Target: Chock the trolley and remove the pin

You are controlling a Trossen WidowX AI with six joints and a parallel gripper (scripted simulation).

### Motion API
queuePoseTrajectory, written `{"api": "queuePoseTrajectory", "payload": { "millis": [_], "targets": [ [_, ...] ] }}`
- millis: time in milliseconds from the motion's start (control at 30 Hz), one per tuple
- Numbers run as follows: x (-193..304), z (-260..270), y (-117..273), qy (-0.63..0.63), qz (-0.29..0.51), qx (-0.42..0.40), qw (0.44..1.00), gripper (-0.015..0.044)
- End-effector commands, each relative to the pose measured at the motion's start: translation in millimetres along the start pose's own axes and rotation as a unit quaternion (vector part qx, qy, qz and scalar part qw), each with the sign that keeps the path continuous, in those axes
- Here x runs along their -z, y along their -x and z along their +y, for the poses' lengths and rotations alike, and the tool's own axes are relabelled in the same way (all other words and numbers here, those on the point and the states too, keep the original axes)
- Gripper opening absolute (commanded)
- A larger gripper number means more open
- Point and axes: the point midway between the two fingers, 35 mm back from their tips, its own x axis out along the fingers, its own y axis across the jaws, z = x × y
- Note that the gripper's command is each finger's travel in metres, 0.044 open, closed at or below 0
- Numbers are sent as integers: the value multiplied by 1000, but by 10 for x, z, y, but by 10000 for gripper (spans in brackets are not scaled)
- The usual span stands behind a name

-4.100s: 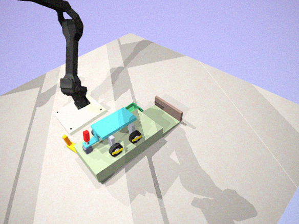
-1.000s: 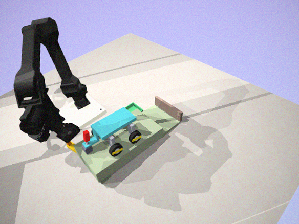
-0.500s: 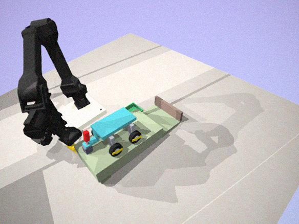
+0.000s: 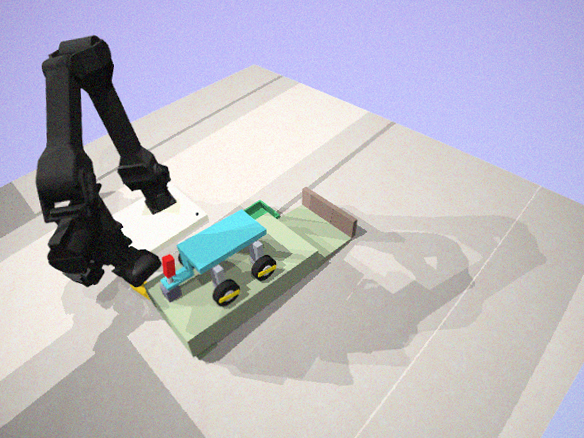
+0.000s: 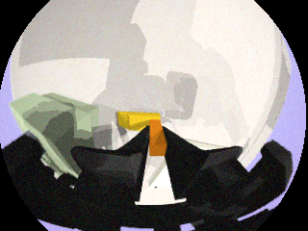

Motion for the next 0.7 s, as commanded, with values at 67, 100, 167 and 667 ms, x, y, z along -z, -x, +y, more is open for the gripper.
{"api": "queuePoseTrajectory", "payload": {
  "millis": [67,100,167,667],
  "targets": [
    [-3,5,35,0,0,-1,1000,0],
    [-3,5,68,1,0,0,1000,0],
    [0,3,165,2,-1,1,1000,0],
    [17,5,656,3,-1,2,1000,0]
  ]
}}
